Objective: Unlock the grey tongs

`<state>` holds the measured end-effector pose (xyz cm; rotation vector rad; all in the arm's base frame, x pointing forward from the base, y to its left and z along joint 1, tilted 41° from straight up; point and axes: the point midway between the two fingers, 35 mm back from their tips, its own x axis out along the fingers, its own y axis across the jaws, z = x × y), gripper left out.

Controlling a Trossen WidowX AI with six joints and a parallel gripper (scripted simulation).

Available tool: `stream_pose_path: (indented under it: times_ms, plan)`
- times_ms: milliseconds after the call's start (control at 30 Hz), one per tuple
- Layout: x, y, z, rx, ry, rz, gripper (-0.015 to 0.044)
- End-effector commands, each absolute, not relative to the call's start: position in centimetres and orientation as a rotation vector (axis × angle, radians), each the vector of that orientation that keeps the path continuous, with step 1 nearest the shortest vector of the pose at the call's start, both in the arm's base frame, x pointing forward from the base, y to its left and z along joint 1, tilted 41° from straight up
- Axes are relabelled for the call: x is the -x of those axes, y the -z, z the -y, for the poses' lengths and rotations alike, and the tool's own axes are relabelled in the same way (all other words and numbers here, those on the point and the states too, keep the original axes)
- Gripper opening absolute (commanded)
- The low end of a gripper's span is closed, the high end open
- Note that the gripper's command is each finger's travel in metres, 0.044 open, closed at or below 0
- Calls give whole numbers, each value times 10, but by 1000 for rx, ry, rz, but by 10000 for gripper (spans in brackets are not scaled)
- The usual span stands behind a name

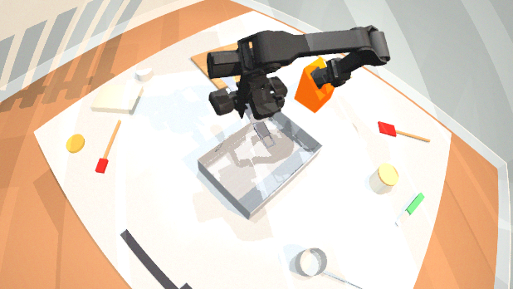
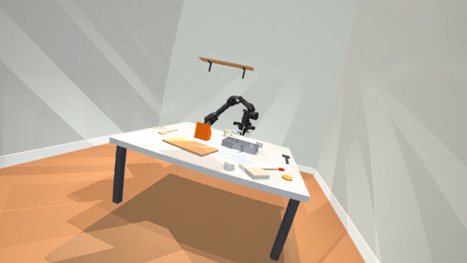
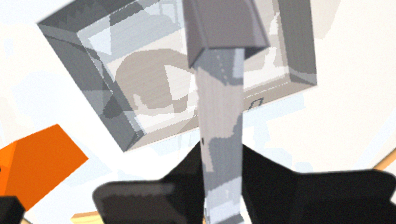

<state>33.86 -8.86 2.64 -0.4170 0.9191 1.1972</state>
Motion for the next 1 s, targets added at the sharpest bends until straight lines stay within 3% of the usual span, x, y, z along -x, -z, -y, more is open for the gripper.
stream_pose_path:
  times_ms: [0,600,967]
  plan:
    - [-333,-15,115,356,-1145,-971,-150]
    - [-275,48,217,27,-963,-1153,-150]
    - [-249,61,241,-66,-884,-1209,-150]
